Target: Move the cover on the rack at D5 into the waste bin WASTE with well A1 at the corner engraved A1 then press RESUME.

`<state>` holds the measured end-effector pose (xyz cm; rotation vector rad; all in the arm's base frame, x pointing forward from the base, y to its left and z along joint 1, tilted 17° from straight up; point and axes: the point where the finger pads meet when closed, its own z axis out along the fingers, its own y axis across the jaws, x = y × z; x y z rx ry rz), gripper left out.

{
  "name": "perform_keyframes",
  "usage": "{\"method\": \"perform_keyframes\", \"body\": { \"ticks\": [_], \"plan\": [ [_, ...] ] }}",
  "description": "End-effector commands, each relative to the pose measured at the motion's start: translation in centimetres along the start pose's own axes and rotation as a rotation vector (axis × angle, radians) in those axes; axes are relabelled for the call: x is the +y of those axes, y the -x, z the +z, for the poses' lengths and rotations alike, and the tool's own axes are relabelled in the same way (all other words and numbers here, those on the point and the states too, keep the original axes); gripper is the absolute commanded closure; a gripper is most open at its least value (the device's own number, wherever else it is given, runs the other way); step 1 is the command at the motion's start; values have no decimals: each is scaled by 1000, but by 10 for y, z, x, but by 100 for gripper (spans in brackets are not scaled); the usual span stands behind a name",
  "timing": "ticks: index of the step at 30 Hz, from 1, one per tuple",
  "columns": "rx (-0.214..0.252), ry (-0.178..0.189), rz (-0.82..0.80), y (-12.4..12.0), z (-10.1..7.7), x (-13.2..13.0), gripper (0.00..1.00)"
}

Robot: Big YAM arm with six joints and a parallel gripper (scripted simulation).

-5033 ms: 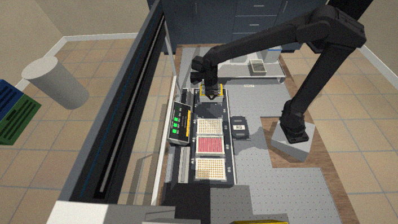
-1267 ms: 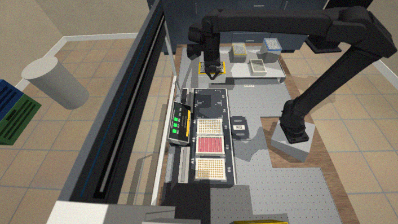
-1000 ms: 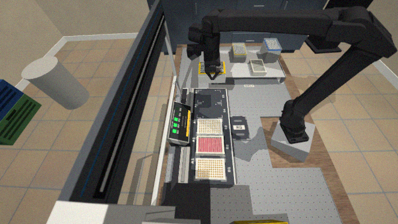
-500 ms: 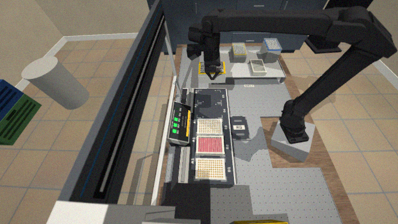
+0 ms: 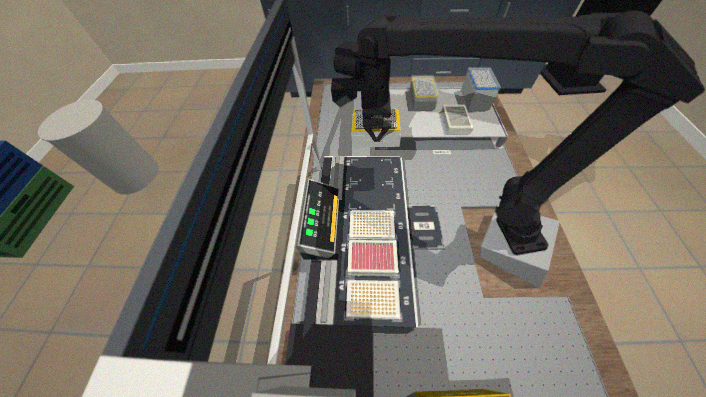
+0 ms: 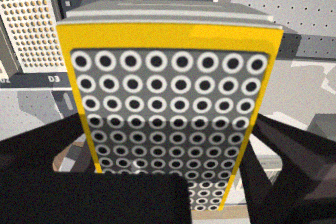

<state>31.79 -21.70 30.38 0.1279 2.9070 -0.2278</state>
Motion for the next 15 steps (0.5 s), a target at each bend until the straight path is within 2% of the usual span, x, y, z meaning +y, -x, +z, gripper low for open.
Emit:
{"method": "perform_keyframes", "body": {
  "ticks": [1, 5, 7, 15],
  "plan": [
    [-89, -45, 3, 18, -41, -7, 100],
    [-89, -45, 3, 18, -41, -7, 100],
    [-38, -20, 2, -9, -16, -4, 100],
    [-36, -20, 1, -44, -15, -4, 100]
  ]
}}
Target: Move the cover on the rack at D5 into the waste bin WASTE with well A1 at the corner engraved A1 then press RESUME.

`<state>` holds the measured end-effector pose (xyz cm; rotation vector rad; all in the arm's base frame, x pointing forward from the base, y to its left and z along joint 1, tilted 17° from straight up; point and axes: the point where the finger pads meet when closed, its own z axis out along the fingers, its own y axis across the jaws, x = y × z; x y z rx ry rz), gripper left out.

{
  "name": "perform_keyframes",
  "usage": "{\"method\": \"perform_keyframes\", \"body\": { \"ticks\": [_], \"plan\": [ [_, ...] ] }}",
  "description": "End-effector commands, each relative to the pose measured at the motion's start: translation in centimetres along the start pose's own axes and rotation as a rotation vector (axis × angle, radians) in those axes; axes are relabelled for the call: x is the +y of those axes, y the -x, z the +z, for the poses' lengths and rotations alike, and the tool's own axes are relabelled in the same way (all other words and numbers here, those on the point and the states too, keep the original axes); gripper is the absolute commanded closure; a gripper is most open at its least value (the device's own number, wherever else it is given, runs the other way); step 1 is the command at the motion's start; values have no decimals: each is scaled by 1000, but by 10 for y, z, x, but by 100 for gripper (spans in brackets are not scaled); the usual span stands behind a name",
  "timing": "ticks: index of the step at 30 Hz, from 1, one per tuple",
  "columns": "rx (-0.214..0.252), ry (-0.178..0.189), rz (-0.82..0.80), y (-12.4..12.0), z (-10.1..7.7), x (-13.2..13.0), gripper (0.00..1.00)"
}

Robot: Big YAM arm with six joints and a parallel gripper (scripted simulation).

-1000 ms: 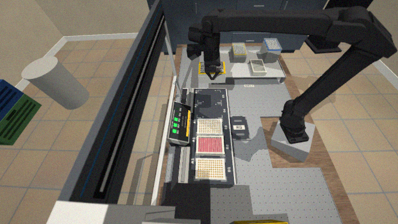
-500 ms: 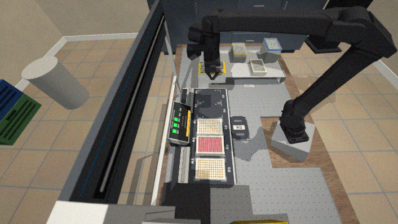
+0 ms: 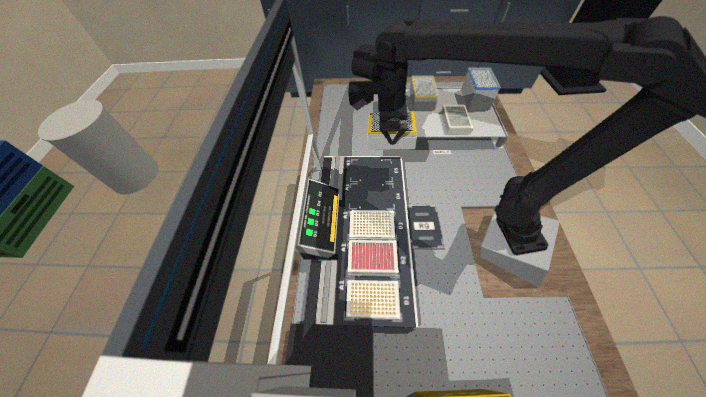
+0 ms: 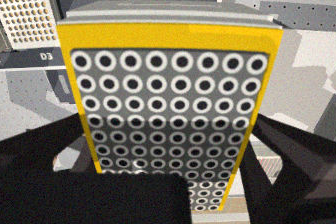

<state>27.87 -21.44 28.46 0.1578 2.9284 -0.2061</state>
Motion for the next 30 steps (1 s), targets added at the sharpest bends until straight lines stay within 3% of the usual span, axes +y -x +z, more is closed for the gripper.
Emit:
{"method": "perform_keyframes", "body": {
  "ticks": [1, 2, 4, 16, 18, 19, 21, 25, 26, 27, 29, 30],
  "plan": [
    [-59, -32, -18, -1, -24, -5, 100],
    [-108, -65, -19, 7, -48, -14, 100],
    [-56, -31, -18, -17, -23, -5, 100],
    [-50, -28, -18, -77, -19, -5, 100],
    [-50, -28, -18, -77, -19, -5, 100],
    [-95, -71, -22, -69, -43, -16, 100],
    [-49, -28, -18, -92, -18, -6, 100],
    [-48, -28, -18, -112, -17, -6, 100],
    [-48, -28, -18, -114, -17, -6, 100],
    [-88, -73, -23, -102, -41, -17, 100],
    [-102, -89, -25, -99, -41, -21, 100],
    [-102, -80, -46, -95, -41, -15, 100]
  ]
}}
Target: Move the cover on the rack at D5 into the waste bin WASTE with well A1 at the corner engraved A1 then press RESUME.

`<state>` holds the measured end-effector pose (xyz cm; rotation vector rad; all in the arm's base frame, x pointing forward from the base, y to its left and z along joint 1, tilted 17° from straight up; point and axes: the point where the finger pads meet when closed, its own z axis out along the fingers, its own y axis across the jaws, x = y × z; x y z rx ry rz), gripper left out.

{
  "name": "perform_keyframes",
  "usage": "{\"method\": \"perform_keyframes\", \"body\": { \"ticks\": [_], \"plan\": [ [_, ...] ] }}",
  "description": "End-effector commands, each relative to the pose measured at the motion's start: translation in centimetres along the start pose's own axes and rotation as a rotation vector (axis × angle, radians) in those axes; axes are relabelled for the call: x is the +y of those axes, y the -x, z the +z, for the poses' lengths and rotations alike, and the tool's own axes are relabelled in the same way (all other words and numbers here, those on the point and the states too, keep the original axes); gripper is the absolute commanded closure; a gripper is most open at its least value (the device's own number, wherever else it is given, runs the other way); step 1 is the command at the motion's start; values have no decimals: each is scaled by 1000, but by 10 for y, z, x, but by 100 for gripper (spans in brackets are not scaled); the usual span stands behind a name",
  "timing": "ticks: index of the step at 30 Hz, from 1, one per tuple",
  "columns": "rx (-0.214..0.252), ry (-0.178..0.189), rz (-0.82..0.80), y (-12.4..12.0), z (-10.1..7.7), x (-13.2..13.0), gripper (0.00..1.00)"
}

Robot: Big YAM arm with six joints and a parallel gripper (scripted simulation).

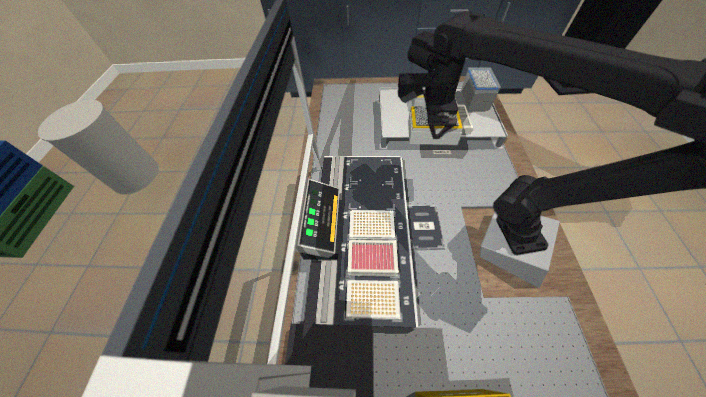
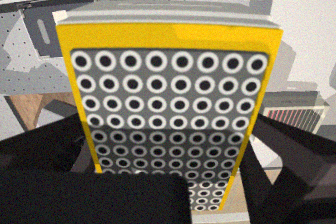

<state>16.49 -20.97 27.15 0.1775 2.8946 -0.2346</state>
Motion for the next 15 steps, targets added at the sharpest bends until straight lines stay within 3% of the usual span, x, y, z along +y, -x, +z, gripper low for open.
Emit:
{"method": "perform_keyframes", "body": {
  "ticks": [1, 2, 14, 15],
  "plan": [
    [-55, -38, -59, 19, -23, -8, 100],
    [-35, -25, -35, 11, -14, -6, 100],
    [-35, -25, -35, 11, -14, -6, 100],
    [-54, -43, -37, 27, -22, -12, 100]
  ]
}}
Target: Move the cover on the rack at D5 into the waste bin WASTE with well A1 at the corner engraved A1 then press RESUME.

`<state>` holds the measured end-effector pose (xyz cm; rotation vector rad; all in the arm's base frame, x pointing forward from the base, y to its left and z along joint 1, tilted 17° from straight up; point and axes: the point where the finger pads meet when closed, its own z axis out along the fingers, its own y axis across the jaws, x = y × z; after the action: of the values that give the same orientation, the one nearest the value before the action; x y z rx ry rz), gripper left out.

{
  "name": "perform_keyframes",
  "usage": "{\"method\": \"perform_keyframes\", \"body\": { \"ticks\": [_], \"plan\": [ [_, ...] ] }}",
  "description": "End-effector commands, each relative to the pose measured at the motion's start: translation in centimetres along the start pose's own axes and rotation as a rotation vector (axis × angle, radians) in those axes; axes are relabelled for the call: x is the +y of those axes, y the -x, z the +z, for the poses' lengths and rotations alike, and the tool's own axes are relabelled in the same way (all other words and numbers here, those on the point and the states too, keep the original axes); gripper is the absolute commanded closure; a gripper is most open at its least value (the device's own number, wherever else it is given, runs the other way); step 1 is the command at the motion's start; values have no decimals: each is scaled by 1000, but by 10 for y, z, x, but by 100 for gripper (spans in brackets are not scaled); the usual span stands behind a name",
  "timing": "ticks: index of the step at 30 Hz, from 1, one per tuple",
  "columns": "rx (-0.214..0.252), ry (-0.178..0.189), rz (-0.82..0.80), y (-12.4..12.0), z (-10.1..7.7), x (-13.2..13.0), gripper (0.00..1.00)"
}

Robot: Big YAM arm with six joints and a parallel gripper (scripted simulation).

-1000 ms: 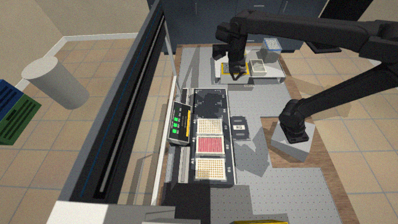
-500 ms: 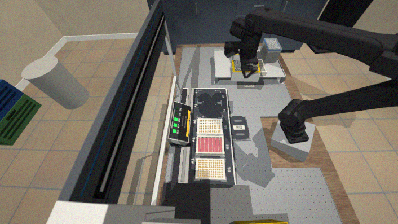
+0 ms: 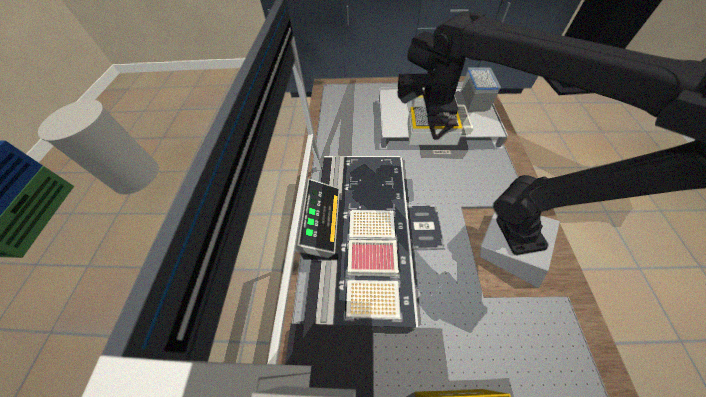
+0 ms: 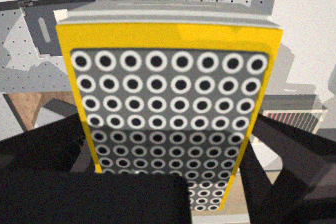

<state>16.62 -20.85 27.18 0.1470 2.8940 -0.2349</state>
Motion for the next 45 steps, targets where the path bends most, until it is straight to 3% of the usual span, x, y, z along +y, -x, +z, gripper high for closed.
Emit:
{"method": "perform_keyframes", "body": {
  "ticks": [1, 35, 37, 39, 45],
  "plan": [
    [-50, -45, -16, 30, -22, -13, 100],
    [-42, -20, -11, 179, -21, -2, 100],
    [-42, -20, -11, 181, -21, -2, 100],
    [-71, -43, 11, 174, -36, -8, 100],
    [-80, -40, -7, 178, -36, -3, 100]
  ]
}}
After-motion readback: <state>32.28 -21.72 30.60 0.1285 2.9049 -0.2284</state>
